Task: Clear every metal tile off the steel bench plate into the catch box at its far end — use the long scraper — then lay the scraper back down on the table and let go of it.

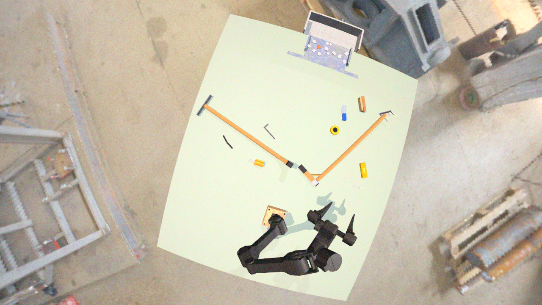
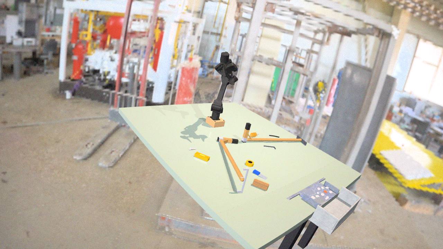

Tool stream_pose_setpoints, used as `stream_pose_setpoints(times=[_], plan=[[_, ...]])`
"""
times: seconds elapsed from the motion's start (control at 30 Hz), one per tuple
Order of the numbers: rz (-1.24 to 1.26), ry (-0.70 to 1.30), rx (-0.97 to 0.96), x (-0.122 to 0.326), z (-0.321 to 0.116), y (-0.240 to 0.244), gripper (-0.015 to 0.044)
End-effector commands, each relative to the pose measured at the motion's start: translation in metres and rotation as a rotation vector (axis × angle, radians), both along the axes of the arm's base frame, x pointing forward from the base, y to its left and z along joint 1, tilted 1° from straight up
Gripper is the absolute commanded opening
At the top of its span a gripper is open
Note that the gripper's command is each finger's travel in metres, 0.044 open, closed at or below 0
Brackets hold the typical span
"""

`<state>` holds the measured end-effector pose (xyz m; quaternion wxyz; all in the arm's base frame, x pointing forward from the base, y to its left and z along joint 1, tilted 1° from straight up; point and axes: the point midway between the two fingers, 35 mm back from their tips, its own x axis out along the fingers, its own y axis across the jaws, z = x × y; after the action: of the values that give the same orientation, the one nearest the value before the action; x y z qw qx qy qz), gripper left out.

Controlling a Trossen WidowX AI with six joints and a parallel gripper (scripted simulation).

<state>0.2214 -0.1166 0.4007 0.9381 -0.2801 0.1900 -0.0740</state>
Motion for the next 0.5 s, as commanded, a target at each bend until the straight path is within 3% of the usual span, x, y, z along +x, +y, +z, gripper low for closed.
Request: stream_pose_setpoints(times=[0.0,0.47], plan=[[-0.017,0.000,-0.014,-0.003,0.001,-0.007,0.0440],[-0.117,0.010,-0.064,-0.022,0.002,-0.038,0.0440]])
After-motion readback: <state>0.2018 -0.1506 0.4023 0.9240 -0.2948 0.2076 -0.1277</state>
